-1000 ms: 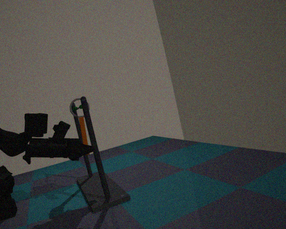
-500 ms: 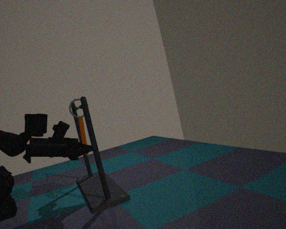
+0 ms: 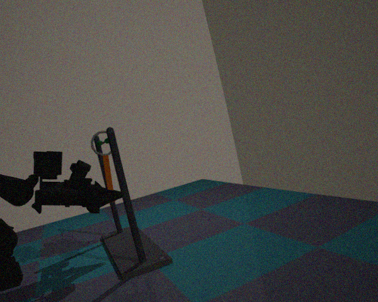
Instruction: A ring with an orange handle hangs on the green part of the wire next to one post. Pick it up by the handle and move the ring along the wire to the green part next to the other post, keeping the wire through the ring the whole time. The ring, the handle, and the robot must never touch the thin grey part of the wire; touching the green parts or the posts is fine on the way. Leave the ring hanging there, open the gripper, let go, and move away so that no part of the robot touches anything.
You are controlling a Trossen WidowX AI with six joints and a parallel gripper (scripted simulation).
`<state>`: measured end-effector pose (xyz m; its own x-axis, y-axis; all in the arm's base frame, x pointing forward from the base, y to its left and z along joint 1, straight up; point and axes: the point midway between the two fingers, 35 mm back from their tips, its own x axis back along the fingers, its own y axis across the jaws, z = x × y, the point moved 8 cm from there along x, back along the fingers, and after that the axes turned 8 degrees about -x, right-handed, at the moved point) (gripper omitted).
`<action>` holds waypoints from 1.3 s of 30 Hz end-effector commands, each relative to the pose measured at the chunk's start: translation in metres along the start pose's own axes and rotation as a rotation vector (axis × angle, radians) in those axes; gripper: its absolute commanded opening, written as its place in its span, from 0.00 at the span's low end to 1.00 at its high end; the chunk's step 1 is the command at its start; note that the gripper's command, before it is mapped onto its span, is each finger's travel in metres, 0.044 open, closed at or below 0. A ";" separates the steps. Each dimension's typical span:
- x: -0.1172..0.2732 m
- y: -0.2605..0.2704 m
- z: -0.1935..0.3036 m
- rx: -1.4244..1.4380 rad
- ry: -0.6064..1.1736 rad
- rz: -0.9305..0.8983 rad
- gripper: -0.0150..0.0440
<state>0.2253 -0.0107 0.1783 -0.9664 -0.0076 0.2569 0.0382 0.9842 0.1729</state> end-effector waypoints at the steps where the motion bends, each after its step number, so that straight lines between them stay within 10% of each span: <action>1: 0.001 0.006 0.001 -0.023 -0.009 0.010 0.00; 39: -0.001 0.033 0.003 0.041 -0.001 -0.050 0.00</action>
<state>0.2265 0.0212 0.1811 -0.9678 -0.0554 0.2457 -0.0166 0.9874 0.1572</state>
